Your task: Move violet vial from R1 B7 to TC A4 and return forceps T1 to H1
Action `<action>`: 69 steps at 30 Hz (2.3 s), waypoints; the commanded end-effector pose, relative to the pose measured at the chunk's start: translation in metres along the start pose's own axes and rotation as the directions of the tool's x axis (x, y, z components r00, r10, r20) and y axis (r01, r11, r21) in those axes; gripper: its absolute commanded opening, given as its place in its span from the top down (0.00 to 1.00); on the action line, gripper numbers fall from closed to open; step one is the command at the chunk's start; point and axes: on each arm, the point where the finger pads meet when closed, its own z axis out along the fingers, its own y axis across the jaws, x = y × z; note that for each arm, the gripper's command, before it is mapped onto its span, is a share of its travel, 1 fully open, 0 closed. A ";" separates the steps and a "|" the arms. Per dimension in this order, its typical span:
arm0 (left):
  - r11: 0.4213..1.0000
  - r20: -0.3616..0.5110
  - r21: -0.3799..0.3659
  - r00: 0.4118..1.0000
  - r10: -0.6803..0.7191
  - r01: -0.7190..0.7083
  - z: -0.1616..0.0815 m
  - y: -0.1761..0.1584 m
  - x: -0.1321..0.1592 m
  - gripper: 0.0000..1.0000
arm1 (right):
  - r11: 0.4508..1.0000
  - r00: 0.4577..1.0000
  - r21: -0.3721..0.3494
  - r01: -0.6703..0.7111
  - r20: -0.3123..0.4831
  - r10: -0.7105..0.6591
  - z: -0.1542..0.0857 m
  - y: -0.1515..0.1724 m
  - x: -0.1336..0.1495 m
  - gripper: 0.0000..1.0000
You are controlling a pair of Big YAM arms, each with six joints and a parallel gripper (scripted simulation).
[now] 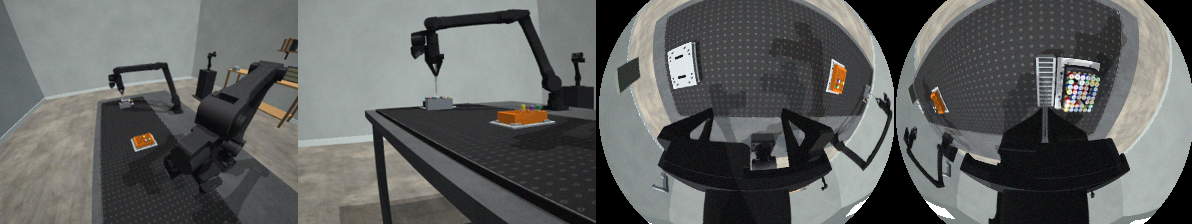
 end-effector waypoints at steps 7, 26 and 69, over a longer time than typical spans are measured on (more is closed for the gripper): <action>1.000 -0.026 0.010 0.999 0.020 -0.019 0.008 -0.004 0.001 0.00 | 1.000 0.999 0.020 -0.003 0.042 0.003 -0.019 -0.003 -0.007 0.93; 1.000 -0.026 0.010 0.999 0.020 -0.019 0.008 -0.004 0.001 0.00 | 0.999 0.995 0.046 -0.012 0.100 0.007 -0.046 -0.007 -0.012 0.93; 1.000 -0.026 0.010 0.999 0.020 -0.019 0.008 -0.004 0.001 0.00 | 0.999 0.995 0.045 -0.011 0.098 0.007 -0.045 -0.012 -0.011 0.93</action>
